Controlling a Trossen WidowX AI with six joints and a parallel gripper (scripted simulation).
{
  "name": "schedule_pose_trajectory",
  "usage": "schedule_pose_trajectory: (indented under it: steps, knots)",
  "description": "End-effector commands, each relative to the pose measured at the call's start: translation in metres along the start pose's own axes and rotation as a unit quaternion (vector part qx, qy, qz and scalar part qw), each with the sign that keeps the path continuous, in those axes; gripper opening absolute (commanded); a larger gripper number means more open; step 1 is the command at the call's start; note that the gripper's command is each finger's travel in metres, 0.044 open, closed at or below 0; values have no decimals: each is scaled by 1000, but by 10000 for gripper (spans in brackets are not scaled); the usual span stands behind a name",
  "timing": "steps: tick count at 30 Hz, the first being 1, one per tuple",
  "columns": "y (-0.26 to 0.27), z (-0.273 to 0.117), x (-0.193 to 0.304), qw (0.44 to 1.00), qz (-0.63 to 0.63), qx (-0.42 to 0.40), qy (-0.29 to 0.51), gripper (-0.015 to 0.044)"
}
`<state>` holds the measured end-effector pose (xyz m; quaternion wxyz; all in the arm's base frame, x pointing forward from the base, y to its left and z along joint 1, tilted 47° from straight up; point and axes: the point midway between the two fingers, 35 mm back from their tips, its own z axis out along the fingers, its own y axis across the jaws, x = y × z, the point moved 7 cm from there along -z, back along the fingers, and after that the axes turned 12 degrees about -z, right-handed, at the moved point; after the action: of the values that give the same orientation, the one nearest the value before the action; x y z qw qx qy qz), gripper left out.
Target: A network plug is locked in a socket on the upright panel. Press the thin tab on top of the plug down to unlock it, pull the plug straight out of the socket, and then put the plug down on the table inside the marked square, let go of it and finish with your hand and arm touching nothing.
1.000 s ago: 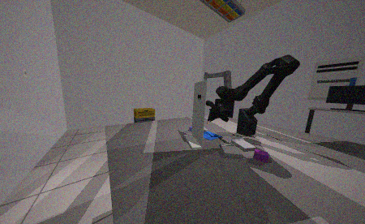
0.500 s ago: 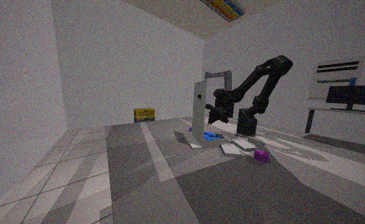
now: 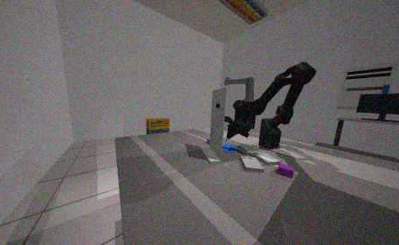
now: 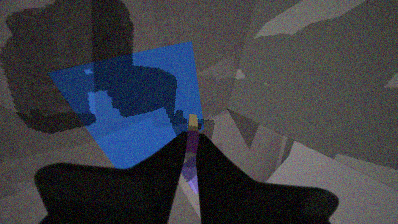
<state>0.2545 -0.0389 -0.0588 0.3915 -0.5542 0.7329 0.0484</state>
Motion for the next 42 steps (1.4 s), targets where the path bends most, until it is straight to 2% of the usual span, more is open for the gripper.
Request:
schedule_pose_trajectory:
  steps: [1,42]
  knots:
    - [5,5,0,1000,3,-2,2,0]
    - [27,34,-7,1000,4,-2,0,0]
